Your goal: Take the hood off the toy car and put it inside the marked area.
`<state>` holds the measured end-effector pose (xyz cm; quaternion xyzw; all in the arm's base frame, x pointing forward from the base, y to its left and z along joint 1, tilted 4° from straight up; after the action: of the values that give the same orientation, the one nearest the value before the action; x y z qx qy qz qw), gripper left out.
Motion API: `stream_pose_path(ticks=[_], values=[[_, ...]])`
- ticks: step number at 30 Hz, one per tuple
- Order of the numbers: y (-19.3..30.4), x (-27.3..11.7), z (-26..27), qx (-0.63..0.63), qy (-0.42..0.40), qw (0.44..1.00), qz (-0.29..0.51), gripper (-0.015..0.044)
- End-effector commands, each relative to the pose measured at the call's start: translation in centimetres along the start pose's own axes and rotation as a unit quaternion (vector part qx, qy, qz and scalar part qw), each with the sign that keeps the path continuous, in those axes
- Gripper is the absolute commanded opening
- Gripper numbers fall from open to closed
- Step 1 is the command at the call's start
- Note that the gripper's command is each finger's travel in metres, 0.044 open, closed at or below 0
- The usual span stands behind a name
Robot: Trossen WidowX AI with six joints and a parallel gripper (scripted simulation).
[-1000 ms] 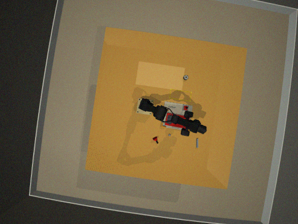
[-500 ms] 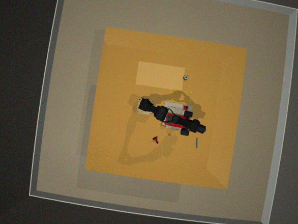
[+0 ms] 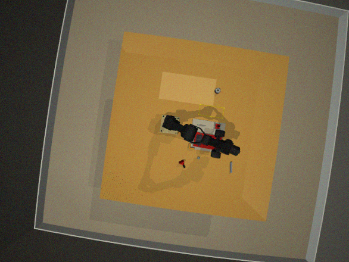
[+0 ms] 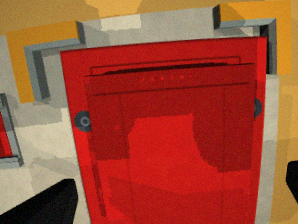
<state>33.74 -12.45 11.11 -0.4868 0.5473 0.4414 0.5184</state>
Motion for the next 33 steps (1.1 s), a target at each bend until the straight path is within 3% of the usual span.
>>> stream_pose_path(ticks=[1, 33], values=[[0.2, 0.5, 0.1, -0.002, -0.003, 1.0, 0.003, 0.044], [0.3, 2.0, 0.1, -0.002, -0.003, 1.0, 0.003, 0.044]])
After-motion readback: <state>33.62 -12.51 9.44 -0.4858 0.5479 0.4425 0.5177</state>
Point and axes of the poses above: the point midway between the two fingers, 35 mm back from their tips, its own x axis out along the fingers, its own z axis across the jaws, y = z × x, the point moved 9 cm from there along -x, back along the fingers
